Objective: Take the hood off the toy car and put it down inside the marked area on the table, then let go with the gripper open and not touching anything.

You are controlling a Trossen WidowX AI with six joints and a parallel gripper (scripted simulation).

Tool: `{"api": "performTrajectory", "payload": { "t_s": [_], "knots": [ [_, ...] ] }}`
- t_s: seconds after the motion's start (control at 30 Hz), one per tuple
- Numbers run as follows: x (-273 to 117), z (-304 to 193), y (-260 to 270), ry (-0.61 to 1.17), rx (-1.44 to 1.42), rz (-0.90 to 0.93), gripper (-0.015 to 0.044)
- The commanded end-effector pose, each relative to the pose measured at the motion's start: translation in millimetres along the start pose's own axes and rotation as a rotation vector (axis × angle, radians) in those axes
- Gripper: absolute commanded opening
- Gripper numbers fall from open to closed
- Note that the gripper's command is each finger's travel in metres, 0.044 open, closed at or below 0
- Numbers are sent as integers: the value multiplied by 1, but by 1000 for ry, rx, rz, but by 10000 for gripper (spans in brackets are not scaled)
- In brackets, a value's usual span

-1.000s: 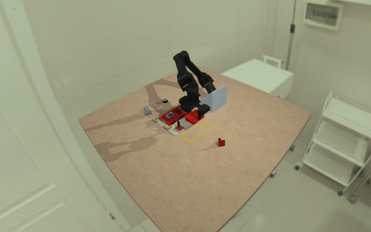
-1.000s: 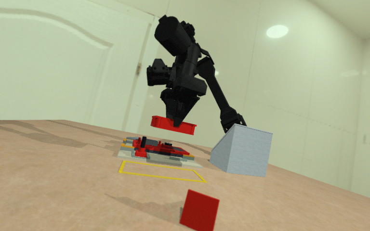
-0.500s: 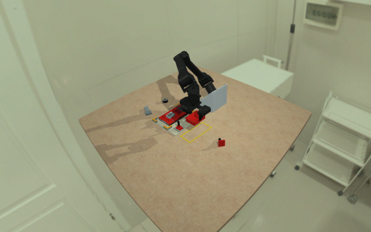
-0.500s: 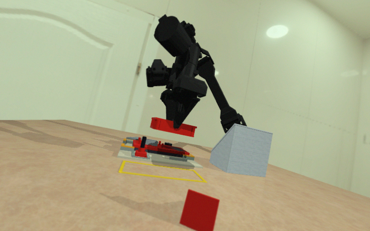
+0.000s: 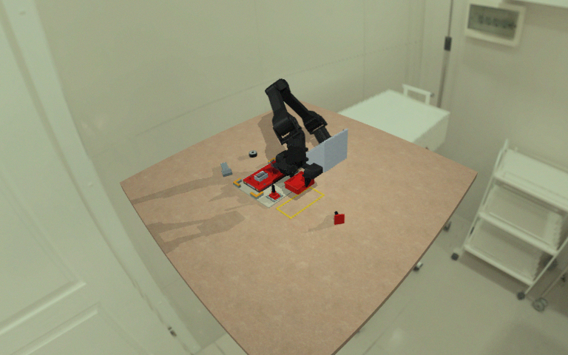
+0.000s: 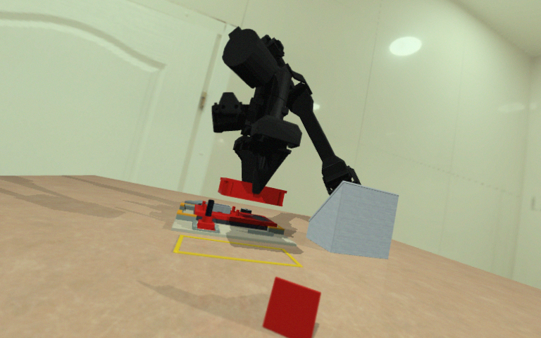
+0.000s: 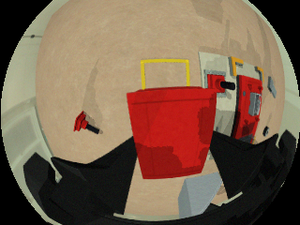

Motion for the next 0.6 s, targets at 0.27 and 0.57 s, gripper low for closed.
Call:
{"api": "performTrajectory", "payload": {
  "t_s": [0.27, 0.57],
  "knots": [
    [9, -1, 0, 1, -7, -7, 0],
    [15, 0, 0, 1, -7, -7, 0]
  ]
}}
Point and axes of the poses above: the point midway between the two fingers, 35 mm back from their tips, its own x axis out along the fingers, its own y axis across the jaws, z = x × y, the point moved 7 cm from there along -x, back along the fingers, and after that the axes turned 1 degree about -x, right-handed, at the moved point
